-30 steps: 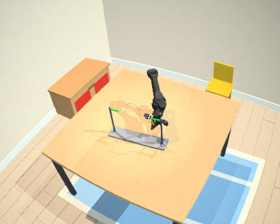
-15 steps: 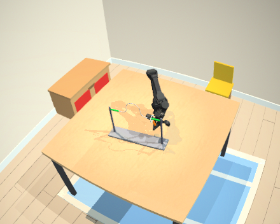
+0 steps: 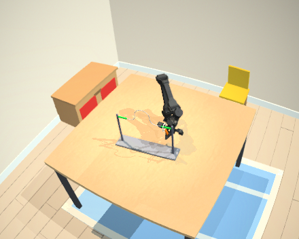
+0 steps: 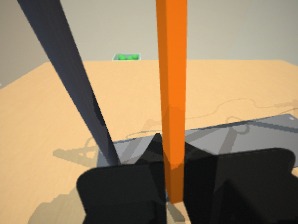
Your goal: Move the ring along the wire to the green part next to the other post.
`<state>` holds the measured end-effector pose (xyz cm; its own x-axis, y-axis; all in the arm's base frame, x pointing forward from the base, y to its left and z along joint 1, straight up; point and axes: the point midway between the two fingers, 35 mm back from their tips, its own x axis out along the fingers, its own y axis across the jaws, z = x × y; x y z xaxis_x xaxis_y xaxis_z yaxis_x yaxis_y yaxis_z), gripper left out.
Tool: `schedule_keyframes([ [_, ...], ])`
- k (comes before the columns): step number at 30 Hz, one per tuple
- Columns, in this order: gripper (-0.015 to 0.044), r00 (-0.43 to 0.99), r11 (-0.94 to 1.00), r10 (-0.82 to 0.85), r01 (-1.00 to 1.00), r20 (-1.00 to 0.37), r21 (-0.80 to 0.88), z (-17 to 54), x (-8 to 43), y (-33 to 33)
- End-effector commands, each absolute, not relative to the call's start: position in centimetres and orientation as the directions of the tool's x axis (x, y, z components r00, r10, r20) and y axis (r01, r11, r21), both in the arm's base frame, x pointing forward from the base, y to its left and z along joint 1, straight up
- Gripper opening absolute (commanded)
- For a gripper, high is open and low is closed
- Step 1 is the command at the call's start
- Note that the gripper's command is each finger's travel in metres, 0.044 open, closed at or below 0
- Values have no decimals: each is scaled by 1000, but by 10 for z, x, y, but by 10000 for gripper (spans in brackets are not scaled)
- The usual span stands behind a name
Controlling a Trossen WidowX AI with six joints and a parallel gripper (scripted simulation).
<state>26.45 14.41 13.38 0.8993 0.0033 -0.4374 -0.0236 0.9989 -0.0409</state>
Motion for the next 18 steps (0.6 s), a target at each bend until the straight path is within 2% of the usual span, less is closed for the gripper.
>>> schedule_keyframes([
  [1, -150, 901, 999, 0, -18, -435, -36, 132, 265, 145],
  [18, -150, 901, 999, 0, -18, -435, -37, 117, 265, 145],
])
